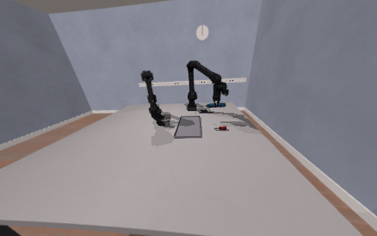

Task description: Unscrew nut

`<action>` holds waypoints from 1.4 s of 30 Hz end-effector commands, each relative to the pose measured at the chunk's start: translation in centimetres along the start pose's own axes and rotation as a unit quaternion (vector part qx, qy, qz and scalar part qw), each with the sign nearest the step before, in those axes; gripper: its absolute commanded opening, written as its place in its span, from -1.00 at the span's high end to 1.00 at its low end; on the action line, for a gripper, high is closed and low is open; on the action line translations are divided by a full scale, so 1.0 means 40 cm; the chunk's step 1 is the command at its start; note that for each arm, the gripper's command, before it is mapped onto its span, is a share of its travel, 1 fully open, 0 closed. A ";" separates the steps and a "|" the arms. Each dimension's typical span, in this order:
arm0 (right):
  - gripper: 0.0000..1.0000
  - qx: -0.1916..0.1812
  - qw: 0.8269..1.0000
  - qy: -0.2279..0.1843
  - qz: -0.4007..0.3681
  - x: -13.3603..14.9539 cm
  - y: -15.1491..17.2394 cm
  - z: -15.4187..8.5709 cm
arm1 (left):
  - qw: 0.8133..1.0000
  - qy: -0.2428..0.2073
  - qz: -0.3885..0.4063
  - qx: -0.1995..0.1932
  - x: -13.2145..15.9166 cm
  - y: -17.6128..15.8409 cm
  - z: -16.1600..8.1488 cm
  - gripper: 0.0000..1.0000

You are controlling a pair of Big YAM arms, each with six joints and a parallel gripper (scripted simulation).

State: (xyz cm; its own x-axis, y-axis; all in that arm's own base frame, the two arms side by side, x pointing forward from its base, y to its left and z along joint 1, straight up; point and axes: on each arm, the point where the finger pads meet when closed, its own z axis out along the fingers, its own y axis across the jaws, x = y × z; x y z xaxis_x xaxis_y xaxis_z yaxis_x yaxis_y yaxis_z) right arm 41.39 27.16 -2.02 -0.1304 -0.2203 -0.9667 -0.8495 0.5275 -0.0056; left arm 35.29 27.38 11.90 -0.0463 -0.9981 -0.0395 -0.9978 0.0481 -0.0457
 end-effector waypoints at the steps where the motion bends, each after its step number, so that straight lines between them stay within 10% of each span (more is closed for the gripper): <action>1: -0.17 0.001 1.000 -0.006 -0.002 -0.012 -0.006 0.007 | 0.998 -0.028 0.040 0.036 0.018 -0.054 -0.043 0.17; 42: -0.17 0.001 1.000 -0.006 -0.002 -0.012 -0.006 0.007 | 0.954 -0.132 0.210 0.171 0.158 -0.262 -0.125 0.17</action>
State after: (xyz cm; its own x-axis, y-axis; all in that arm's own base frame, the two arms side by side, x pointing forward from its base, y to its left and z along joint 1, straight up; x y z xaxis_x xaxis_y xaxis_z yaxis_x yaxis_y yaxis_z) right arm 41.39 27.16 -2.02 -0.1304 -0.2203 -0.9667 -0.8495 0.5275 -0.0056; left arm 42.80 18.43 12.77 -0.4140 -0.8643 -0.2857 -0.8453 0.4815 -0.2317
